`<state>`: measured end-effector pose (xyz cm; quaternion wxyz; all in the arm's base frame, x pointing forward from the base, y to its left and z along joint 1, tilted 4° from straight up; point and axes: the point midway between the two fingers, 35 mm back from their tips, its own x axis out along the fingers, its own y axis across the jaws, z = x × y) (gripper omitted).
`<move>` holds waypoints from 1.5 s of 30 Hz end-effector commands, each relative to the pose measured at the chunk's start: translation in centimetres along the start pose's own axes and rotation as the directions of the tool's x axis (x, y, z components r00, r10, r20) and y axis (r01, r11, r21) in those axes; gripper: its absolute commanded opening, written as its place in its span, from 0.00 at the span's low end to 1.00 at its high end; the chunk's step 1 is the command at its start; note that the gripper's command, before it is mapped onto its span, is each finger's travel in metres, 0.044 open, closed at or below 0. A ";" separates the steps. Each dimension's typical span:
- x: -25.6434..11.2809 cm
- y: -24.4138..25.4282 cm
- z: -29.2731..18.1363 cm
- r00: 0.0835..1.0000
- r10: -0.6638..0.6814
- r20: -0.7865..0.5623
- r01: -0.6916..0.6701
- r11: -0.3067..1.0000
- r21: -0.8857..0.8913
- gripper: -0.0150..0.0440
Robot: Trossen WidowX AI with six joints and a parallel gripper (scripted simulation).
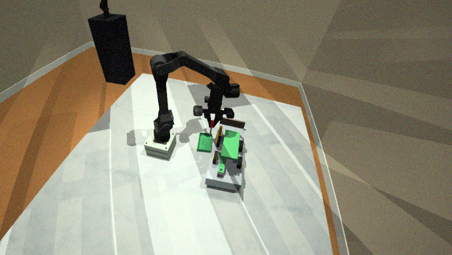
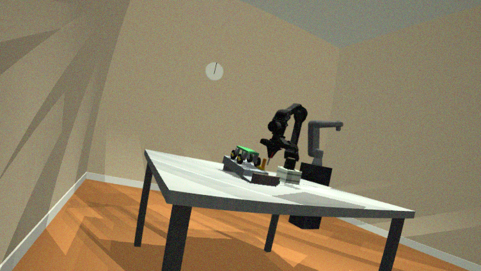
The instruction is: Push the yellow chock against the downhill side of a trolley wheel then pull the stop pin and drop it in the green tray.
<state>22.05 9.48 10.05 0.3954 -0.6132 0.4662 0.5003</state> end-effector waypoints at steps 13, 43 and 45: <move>-0.1 0.2 -0.2 0.995 -0.066 0.075 0.093 0.885 -0.456 0.25; 0.0 0.2 -0.8 0.971 -0.061 0.232 0.240 0.230 -0.943 0.25; 0.0 0.2 -0.8 0.971 -0.061 0.232 0.240 0.230 -0.943 0.25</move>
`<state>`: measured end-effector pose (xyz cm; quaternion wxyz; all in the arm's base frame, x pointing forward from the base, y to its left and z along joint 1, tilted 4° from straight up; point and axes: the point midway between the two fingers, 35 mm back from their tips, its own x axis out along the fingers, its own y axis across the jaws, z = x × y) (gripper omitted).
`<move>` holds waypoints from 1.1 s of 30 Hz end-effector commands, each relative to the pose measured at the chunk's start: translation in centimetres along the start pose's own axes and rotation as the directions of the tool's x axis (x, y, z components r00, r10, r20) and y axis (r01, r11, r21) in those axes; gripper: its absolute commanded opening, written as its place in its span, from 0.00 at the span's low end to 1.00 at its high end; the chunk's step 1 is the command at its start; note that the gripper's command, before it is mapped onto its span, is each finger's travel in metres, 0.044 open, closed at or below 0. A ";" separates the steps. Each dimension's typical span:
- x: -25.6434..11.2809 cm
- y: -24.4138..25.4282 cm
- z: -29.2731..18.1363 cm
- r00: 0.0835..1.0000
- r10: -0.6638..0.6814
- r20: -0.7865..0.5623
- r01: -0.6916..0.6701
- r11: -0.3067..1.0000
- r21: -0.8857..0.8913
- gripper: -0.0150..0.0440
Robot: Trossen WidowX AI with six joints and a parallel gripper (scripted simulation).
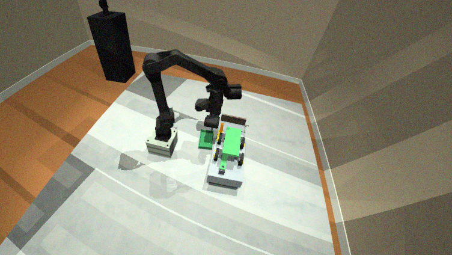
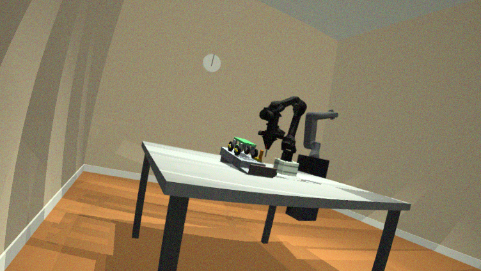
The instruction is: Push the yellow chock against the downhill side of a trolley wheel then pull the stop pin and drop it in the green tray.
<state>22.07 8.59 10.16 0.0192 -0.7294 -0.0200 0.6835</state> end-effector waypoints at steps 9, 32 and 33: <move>1.2 -0.1 1.4 1.000 -0.017 0.008 0.018 0.998 -0.068 0.25; 6.7 -2.1 2.5 0.981 -0.193 0.029 0.195 0.977 -0.088 0.25; 7.0 -2.3 2.5 0.981 -0.193 0.029 0.195 0.977 -0.088 0.25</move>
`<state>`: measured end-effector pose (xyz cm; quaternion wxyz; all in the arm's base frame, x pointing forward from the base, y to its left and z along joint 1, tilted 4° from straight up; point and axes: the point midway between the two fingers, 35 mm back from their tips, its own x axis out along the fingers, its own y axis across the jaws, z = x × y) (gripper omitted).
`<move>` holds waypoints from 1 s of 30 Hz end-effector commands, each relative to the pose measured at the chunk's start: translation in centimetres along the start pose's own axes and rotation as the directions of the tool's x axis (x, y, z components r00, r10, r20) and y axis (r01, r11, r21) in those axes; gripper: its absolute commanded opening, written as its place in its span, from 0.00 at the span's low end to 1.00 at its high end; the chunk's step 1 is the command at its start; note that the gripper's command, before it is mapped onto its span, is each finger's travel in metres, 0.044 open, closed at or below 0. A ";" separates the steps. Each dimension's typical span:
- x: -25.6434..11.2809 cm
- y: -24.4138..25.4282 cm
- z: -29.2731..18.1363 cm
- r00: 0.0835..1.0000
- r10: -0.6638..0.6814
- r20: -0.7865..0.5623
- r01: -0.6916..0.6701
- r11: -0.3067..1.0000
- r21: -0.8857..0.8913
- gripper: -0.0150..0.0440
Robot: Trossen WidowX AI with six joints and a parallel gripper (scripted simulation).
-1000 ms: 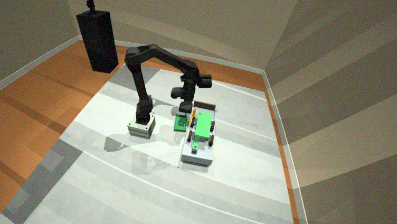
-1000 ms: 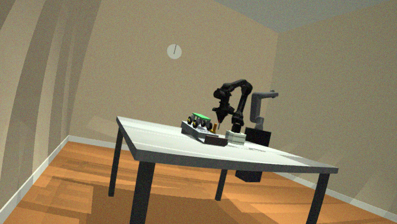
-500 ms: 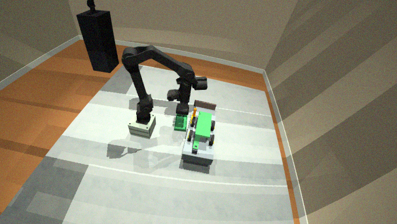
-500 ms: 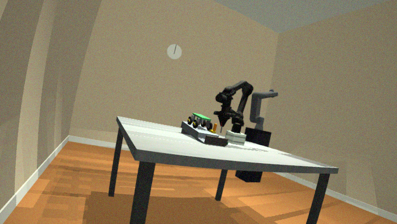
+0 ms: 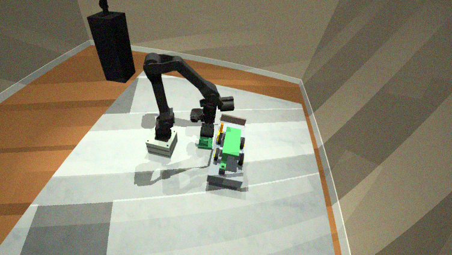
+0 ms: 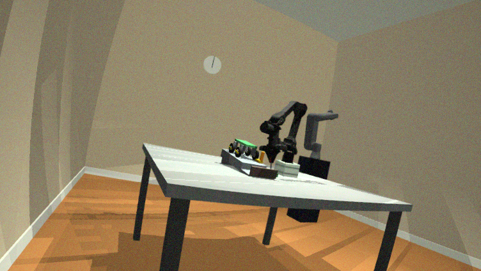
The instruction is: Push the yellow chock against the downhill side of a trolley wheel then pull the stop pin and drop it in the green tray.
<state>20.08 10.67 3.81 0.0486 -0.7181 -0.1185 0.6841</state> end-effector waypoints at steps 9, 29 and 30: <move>2.3 -1.0 0.1 1.000 -0.012 0.001 0.012 1.000 0.001 0.30; 2.5 0.4 0.1 1.000 -0.011 0.001 0.011 1.000 0.001 0.58; 2.5 0.5 0.1 1.000 -0.011 0.001 0.011 1.000 0.001 0.58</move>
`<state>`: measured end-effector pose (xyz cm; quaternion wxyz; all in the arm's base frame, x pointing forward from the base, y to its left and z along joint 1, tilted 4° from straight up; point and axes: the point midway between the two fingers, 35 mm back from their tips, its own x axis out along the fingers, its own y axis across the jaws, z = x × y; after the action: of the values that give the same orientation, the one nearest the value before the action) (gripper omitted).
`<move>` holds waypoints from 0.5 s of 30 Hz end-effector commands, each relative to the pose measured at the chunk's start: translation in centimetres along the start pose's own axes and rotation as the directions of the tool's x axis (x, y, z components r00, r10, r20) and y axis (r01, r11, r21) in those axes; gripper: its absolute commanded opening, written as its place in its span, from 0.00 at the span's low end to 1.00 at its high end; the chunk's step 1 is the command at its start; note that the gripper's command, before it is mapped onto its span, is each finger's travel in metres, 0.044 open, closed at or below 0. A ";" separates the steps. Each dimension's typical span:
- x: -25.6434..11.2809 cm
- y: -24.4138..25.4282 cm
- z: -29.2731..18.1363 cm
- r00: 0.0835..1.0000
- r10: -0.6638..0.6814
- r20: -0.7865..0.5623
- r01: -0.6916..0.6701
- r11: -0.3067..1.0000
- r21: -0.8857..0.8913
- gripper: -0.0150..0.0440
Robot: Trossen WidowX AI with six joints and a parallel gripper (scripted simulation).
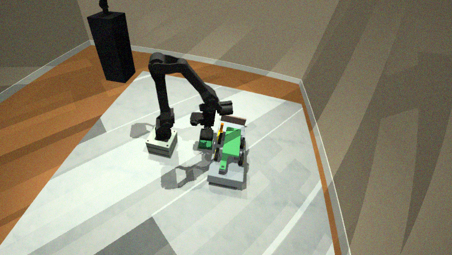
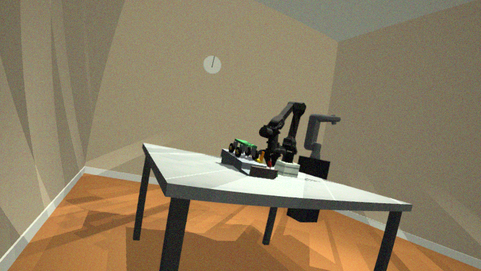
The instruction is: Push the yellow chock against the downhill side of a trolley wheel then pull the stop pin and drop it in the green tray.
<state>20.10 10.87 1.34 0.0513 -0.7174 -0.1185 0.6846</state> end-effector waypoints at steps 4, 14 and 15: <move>0.1 0.4 0.0 1.000 -0.006 0.000 0.006 1.000 -0.003 0.58; 0.3 1.1 0.0 1.000 -0.006 0.001 0.006 1.000 -0.003 0.58; 0.3 1.2 0.0 1.000 -0.005 0.001 0.005 1.000 -0.003 0.58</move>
<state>20.23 9.86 0.81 0.0509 -0.7174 -0.1181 0.6847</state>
